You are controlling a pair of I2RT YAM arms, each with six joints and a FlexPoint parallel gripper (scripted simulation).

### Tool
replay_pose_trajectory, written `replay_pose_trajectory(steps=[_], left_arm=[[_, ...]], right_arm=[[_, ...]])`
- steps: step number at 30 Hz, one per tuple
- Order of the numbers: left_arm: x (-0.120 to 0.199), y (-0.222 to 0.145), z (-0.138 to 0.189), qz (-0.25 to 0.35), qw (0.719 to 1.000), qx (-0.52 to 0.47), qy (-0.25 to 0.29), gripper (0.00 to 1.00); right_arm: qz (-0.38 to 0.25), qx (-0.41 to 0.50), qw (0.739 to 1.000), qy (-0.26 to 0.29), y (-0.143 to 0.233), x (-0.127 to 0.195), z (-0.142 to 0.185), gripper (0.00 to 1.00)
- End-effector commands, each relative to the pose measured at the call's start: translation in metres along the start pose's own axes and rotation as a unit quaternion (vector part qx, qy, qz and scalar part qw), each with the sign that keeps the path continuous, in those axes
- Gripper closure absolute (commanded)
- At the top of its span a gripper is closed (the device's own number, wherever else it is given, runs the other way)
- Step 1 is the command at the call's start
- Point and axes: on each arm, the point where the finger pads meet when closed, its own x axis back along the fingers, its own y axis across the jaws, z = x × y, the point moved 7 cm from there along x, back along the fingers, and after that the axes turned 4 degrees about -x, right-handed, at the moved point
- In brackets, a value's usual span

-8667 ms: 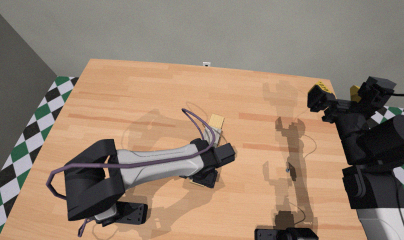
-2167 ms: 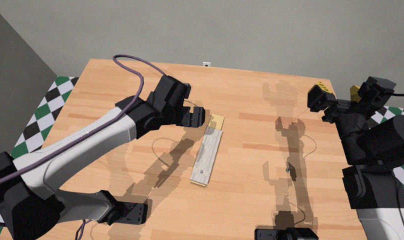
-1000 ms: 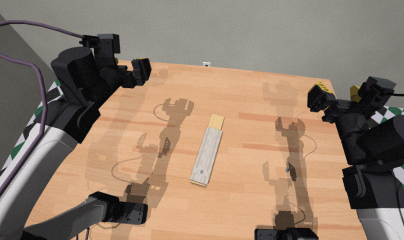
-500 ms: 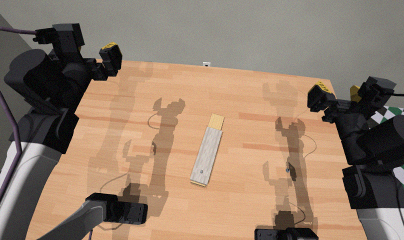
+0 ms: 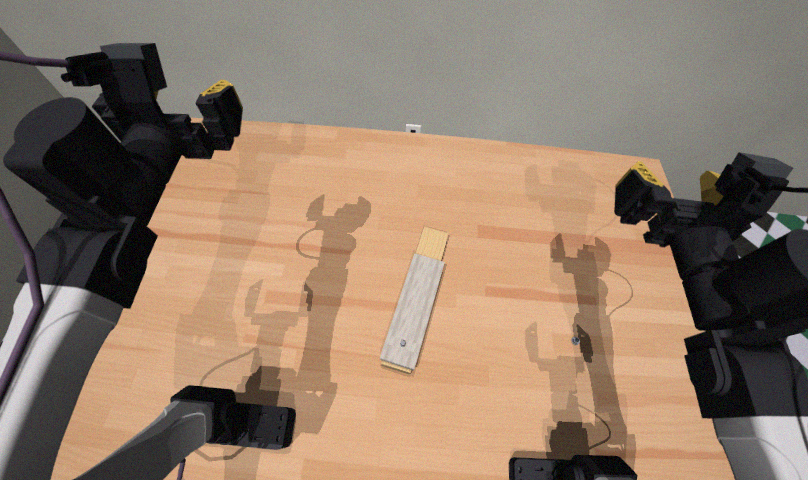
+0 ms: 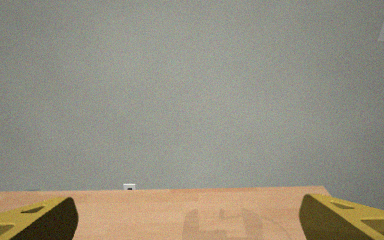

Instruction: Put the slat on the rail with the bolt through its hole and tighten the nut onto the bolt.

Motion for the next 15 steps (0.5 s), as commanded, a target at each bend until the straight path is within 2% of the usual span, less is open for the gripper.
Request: replay_pose_trajectory(steps=[1,11,15], left_arm=[[0.0,0.001,0.005,0.001,1.0,-0.005,-0.003,0.0],[0.001,0.0,0.0,0.003,1.0,-0.002,-0.005,0.0],[0.001,0.0,0.0,0.003,1.0,-0.002,-0.005,0.0]], right_arm=[[-0.004,0.002,1.0,-0.007,0.001,0.001,-0.005,0.0],[-0.005,0.002,1.0,-0.006,0.001,0.0,-0.004,0.0],[-0.001,0.023,0.999,0.027,-0.003,-0.008,0.011,0.0]])
